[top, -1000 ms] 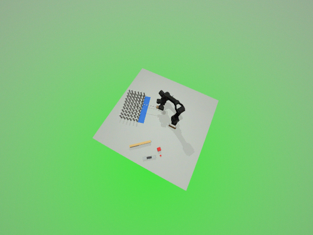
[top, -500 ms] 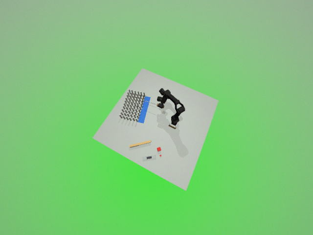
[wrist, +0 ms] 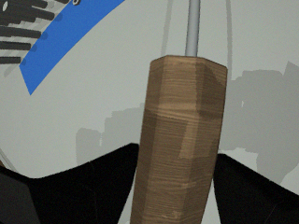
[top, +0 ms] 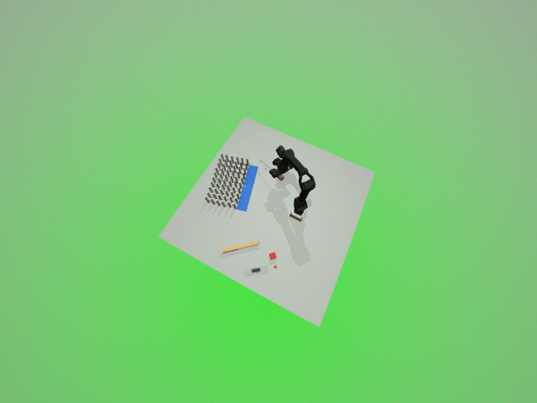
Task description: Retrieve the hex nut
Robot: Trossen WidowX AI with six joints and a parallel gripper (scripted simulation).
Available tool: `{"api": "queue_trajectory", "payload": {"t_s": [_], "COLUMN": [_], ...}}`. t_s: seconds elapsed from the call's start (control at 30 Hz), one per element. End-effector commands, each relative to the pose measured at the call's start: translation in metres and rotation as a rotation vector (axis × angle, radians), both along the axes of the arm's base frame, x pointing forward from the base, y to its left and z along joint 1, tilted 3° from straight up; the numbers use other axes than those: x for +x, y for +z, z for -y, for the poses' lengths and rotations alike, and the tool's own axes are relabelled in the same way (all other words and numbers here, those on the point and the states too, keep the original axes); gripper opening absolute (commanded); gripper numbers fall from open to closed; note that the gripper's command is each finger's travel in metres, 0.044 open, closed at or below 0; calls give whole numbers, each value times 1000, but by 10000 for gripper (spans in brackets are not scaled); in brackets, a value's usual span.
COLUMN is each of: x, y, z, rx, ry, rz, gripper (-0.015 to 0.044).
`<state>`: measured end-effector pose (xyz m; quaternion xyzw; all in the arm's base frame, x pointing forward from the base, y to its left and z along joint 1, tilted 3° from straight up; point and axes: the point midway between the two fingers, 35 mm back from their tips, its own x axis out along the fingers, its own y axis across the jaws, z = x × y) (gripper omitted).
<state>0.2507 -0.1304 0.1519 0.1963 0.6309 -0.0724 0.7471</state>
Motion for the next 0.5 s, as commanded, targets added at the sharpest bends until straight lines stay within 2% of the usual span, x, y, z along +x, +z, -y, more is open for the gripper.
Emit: {"api": "queue_trajectory", "payload": {"t_s": [0.0, 0.47], "x": [2, -3], "y": [5, 11], "z": [17, 61], "rx": [-5, -10], "ry": [-158, -635], "rz": [-14, -92], "gripper": [0, 0]}}
